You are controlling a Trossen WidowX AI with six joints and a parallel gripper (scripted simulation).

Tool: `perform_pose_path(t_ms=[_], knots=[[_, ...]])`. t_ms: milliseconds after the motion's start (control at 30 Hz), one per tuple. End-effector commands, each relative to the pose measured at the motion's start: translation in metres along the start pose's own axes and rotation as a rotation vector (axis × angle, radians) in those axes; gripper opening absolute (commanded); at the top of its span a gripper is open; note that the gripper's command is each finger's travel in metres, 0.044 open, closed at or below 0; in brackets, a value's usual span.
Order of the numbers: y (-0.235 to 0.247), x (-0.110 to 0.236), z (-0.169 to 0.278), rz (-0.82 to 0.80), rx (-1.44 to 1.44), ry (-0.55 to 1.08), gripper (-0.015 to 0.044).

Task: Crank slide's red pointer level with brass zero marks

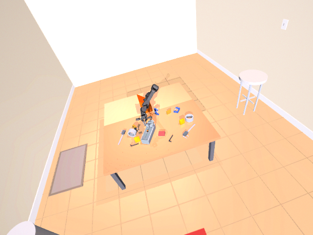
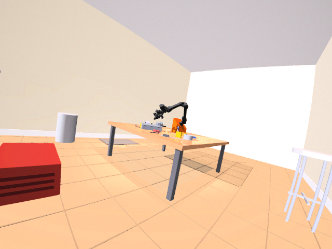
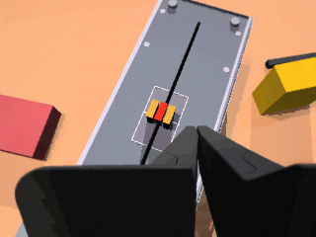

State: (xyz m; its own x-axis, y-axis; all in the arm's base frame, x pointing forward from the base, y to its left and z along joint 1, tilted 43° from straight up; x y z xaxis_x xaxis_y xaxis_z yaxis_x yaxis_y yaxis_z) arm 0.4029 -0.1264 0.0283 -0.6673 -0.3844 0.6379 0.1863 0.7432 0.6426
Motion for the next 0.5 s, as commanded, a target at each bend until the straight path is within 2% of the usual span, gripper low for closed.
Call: perform_pose_path(t_ms=[0,300,467], knots=[[0.0000,0.0000,0.0000,0.000,0.000,0.000,0.0000],[0.0000,0.0000,0.0000,0.000,0.000,0.000,0.0000],[0.0000,0.0000,0.0000,0.000,0.000,0.000,0.0131]])
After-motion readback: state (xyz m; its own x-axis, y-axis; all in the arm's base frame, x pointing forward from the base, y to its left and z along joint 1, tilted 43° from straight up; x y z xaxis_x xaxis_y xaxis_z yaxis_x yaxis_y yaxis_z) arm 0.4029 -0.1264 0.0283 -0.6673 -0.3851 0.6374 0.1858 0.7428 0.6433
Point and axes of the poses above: the point midway between the two fingers, 35 mm back from their tips, its own x axis back along the fingers, its own y axis across the jaws, z = x × y, the point moved 10 cm from there along x, back along the fingers, and after that the axes turned 3 degrees about -x, right-handed, at the moved point
